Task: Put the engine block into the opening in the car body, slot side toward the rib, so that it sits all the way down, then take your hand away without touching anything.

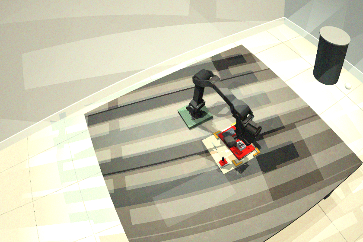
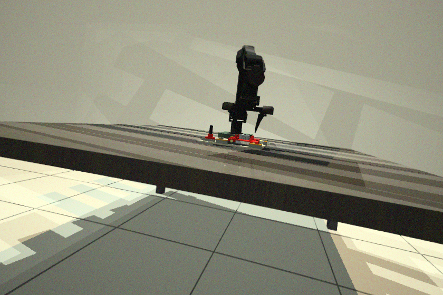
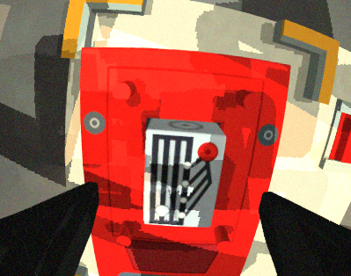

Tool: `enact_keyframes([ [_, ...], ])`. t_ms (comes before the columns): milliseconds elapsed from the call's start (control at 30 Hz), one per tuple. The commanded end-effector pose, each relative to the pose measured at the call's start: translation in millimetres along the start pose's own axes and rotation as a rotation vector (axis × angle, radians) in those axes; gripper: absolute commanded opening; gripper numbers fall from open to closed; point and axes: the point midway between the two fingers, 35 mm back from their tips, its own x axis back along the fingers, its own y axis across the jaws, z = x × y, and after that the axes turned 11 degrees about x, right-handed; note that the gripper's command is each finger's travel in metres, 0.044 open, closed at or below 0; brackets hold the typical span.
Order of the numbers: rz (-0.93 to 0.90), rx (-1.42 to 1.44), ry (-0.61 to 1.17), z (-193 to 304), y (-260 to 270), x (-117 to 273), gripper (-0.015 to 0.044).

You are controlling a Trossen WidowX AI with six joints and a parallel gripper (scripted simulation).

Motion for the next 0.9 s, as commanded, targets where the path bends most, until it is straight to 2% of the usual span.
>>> enact_keyframes([
  [0, 0.004, 0.0, 0.0, 0.0, -0.4, 0.7, 0.0256],
  [333, 0.004, 0.0, 0.0, 0.0, -0.4, 0.7, 0.0],
  [867, 0.004, 0.0, 0.0, 0.0, -0.4, 0.7, 0.0],
])
